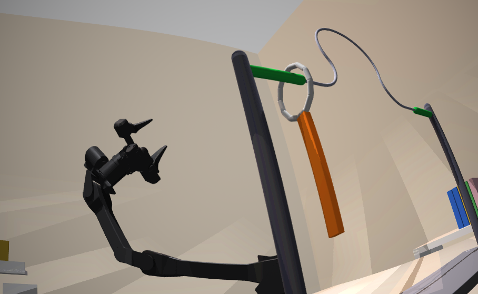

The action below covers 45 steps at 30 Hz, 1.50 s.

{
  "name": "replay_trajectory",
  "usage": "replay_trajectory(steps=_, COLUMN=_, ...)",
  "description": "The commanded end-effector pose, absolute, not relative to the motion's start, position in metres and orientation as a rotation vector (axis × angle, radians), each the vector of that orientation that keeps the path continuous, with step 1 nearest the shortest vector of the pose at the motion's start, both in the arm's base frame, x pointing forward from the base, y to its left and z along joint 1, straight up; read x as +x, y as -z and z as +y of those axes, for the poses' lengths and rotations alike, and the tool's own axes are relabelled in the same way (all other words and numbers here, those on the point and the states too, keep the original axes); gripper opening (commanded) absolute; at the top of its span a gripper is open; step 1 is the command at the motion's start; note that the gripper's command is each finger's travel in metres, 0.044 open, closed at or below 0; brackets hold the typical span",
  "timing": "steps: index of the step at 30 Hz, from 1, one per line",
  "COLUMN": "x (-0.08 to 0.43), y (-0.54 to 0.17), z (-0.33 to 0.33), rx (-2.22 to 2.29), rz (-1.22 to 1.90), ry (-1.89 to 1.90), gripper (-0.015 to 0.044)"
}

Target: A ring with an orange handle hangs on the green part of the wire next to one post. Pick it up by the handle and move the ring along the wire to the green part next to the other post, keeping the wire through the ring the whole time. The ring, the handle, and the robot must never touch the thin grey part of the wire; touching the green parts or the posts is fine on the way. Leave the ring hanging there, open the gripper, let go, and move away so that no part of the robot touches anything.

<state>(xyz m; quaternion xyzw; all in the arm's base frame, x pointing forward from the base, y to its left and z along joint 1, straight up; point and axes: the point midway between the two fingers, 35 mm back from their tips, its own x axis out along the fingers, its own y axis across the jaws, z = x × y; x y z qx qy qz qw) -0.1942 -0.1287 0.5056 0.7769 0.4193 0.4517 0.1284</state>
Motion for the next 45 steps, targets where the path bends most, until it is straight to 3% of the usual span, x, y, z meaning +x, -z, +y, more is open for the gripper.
replay_trajectory(steps=1, x=-0.194, y=-0.506, z=-0.128, rx=2.258, rz=1.214, ry=-1.312, gripper=0.0374)
replay_trajectory(steps=9, x=-0.168, y=-0.520, z=-0.060, rx=2.095, rz=0.887, ry=-1.191, gripper=0.0164)
replay_trajectory(steps=17, x=-0.110, y=-0.531, z=0.024, rx=1.824, rz=0.594, ry=-1.028, gripper=0.0160)
replay_trajectory(steps=27, x=-0.001, y=-0.516, z=0.083, rx=1.480, rz=0.354, ry=-0.796, gripper=0.0160)
replay_trajectory(steps=35, x=0.097, y=-0.481, z=0.085, rx=1.225, rz=0.248, ry=-0.603, gripper=0.0160)
replay_trajectory(steps=45, x=0.194, y=-0.409, z=0.040, rx=0.930, rz=0.188, ry=-0.381, gripper=0.0160)
